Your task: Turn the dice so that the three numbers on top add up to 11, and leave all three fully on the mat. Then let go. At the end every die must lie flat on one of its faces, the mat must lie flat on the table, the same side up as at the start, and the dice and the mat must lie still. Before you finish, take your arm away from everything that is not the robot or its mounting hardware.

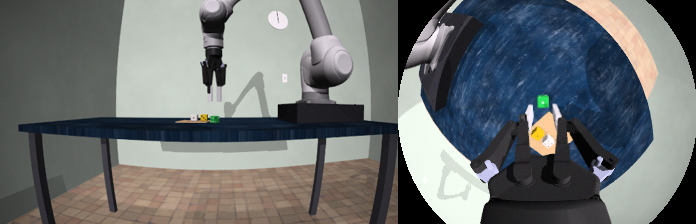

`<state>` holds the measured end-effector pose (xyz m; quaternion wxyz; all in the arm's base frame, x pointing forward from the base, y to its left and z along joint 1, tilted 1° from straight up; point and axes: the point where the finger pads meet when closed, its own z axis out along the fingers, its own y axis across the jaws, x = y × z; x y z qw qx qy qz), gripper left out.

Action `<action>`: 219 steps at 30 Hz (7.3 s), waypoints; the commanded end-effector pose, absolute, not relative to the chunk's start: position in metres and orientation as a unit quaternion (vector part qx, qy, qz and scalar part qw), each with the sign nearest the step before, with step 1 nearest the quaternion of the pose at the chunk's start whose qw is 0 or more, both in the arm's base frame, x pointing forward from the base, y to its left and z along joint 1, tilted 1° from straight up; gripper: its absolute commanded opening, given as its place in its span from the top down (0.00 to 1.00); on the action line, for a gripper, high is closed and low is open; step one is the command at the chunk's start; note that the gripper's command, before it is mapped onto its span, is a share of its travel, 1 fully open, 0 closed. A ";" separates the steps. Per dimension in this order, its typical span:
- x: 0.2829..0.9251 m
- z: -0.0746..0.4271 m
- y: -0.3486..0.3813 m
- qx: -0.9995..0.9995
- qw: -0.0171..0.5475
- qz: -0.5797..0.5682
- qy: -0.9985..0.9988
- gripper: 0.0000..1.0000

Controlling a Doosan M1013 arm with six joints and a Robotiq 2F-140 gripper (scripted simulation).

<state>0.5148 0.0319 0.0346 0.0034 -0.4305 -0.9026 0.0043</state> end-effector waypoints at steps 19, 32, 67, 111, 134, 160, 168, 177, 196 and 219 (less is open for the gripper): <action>0.515 0.034 0.032 -0.431 0.003 0.004 -0.903 0.72; 0.515 0.023 0.032 -0.431 0.003 0.004 -0.903 0.72; 0.514 -0.016 0.033 -0.431 0.003 0.004 -0.903 0.72; 0.514 -0.017 0.033 -0.431 0.003 0.004 -0.903 0.72; 0.514 -0.045 0.033 -0.431 0.003 0.004 -0.903 0.72; 0.514 -0.052 0.033 -0.431 0.003 0.004 -0.903 0.72; 0.514 -0.052 0.033 -0.431 0.003 0.004 -0.903 0.72; 0.514 -0.052 0.033 -0.431 0.003 0.004 -0.903 0.72; 0.514 -0.052 0.033 -0.431 0.003 0.004 -0.903 0.84; 0.514 -0.046 0.033 -0.431 0.003 0.004 -0.903 0.84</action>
